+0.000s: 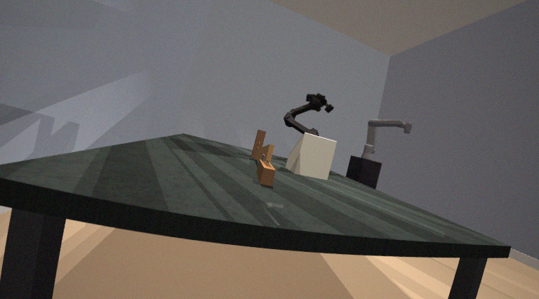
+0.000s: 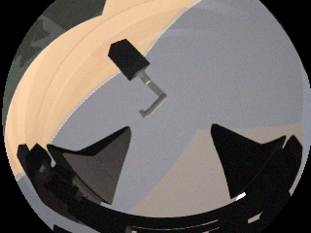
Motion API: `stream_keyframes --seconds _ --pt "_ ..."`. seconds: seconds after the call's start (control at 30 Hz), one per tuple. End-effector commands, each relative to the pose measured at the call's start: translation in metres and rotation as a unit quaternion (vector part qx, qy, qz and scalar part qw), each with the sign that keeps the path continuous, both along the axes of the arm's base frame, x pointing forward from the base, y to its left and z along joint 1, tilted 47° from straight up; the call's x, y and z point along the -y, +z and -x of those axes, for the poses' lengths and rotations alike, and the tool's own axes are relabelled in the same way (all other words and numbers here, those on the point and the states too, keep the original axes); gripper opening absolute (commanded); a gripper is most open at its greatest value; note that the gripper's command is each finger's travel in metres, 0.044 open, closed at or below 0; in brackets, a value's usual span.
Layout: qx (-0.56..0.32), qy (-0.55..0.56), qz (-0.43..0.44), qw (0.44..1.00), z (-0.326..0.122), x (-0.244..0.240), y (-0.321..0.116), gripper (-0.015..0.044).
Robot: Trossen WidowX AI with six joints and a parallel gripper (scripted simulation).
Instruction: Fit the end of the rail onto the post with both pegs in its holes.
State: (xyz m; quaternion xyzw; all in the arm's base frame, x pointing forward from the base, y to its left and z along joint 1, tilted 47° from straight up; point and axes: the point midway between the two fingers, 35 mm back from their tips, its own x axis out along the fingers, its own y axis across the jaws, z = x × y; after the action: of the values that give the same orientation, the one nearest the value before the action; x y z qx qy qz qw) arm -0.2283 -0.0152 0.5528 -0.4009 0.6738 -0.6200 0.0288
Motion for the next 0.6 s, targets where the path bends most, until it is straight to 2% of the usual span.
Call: stream_keyframes --seconds 0.0,0.03,0.3,0.57 --pt "0.002 -0.003 0.003 1.0 0.001 -0.002 0.0 0.0426" --pt "0.007 -0.012 0.01 1.0 0.005 -0.008 -0.001 0.044" --pt "0.081 -0.16 0.136 0.974 0.048 -0.115 -0.027 0.044" --pt "0.105 -0.303 0.212 0.923 0.04 -0.209 -0.053 0.044"
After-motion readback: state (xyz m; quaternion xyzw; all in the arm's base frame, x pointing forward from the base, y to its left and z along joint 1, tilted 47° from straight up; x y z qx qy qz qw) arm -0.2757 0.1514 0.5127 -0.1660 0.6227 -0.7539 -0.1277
